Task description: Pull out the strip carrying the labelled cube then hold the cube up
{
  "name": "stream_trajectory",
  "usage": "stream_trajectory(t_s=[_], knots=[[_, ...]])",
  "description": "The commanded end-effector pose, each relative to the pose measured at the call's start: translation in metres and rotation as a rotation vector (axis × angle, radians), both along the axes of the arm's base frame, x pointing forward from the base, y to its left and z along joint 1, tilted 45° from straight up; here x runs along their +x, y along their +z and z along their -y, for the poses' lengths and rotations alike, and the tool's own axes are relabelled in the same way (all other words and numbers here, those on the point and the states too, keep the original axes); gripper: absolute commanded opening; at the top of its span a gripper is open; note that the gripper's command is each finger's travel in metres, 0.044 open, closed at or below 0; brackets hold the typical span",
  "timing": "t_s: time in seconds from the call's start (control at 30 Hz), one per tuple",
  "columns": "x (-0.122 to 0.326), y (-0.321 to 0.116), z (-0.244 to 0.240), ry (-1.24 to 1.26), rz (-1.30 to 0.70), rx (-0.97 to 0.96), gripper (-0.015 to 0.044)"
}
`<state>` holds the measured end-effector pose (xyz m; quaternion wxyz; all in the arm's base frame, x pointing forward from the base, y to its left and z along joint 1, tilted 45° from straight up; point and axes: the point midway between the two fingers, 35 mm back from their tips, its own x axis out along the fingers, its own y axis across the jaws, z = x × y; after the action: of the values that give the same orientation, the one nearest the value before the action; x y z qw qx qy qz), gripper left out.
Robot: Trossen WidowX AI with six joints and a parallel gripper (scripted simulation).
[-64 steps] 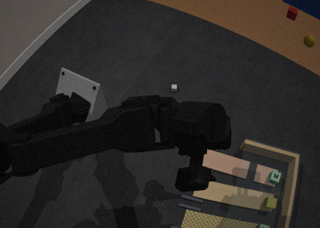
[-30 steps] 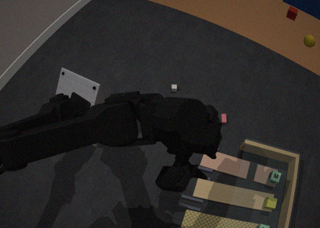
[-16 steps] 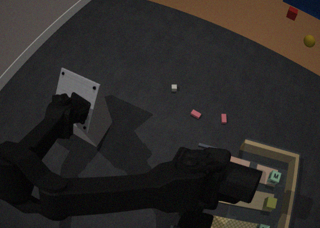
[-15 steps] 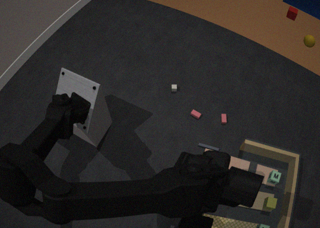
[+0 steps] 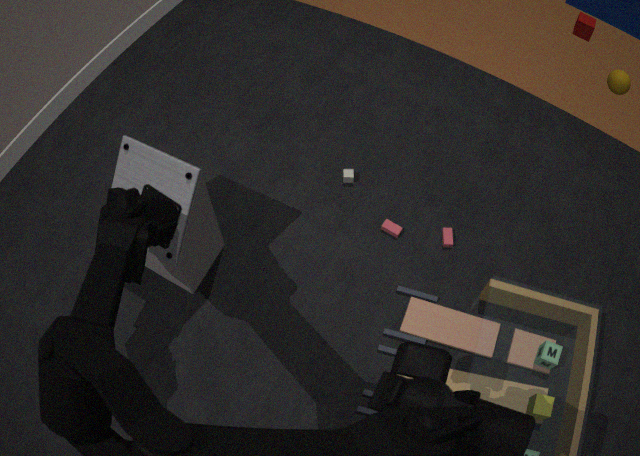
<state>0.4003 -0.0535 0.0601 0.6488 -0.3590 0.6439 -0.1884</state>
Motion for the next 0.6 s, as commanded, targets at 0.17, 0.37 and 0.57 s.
stream_trajectory(t_s=[0.17, 0.37, 0.57], knots=[[0.002, -0.012, 0.011, -0.005, -0.007, 0.003, 0.0], [0.004, -0.019, 0.018, -0.005, -0.006, 0.003, 0.0], [0.005, -0.026, 0.025, -0.005, -0.006, 0.002, 0.0]])
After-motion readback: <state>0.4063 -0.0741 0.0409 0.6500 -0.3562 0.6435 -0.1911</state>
